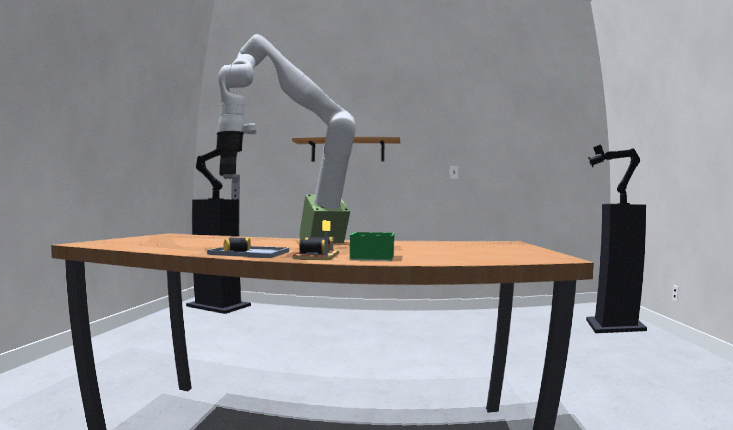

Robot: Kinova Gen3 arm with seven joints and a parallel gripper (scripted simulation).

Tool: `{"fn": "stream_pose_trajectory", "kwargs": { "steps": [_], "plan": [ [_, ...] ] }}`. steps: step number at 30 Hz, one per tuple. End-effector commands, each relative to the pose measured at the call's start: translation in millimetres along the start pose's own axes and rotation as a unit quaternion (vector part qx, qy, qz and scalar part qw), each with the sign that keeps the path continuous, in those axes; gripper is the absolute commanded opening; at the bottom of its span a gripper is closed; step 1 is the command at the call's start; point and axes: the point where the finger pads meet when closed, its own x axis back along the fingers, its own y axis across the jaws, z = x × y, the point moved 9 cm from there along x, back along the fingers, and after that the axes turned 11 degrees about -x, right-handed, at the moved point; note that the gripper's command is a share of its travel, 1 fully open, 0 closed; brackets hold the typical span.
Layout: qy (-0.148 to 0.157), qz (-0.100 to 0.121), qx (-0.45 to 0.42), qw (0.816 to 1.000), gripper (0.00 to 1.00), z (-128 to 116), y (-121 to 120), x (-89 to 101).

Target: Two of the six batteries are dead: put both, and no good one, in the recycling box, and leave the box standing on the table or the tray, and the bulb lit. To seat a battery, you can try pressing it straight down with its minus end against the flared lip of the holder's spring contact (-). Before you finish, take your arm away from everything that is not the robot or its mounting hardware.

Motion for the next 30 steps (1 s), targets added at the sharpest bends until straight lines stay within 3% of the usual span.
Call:
{"fn": "stream_pose_trajectory", "kwargs": {
  "steps": [1, 10, 30],
  "plan": [
    [0.002, -0.001, 0.020, 1.000, 0.90, 0.4, 0.8, -0.4],
    [0.002, -0.001, 0.106, 0.994, 0.90, 0.4, 0.8, -0.4],
    [0.002, -0.001, 0.197, 0.980, 0.90, 0.4, 0.8, -0.4]
  ]
}}
